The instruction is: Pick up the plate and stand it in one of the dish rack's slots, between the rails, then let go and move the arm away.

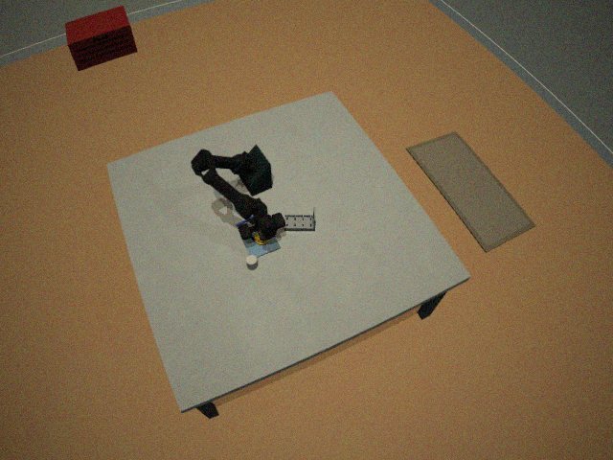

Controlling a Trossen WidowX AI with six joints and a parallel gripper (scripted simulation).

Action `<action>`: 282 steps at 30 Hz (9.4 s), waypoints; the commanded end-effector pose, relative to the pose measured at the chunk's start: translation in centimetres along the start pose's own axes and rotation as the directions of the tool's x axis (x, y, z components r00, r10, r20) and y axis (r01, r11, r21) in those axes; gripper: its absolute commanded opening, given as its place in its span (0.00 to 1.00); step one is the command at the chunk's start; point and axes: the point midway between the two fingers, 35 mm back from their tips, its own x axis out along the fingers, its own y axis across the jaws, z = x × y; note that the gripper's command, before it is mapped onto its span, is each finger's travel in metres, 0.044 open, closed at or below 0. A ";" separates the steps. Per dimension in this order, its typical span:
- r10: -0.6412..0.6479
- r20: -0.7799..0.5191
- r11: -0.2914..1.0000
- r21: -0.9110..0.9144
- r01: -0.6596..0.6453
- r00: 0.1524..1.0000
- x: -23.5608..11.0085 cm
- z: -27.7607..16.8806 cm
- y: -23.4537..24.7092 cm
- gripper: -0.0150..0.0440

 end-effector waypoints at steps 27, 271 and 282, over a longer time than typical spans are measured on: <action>-0.004 -0.009 1.000 -0.008 0.004 1.000 2.5 -0.6 -0.2 0.83; 0.911 0.380 0.383 -0.924 0.007 0.160 1.1 -5.0 12.6 0.57; 0.911 0.380 0.383 -0.924 0.007 0.160 1.1 -5.0 12.6 0.93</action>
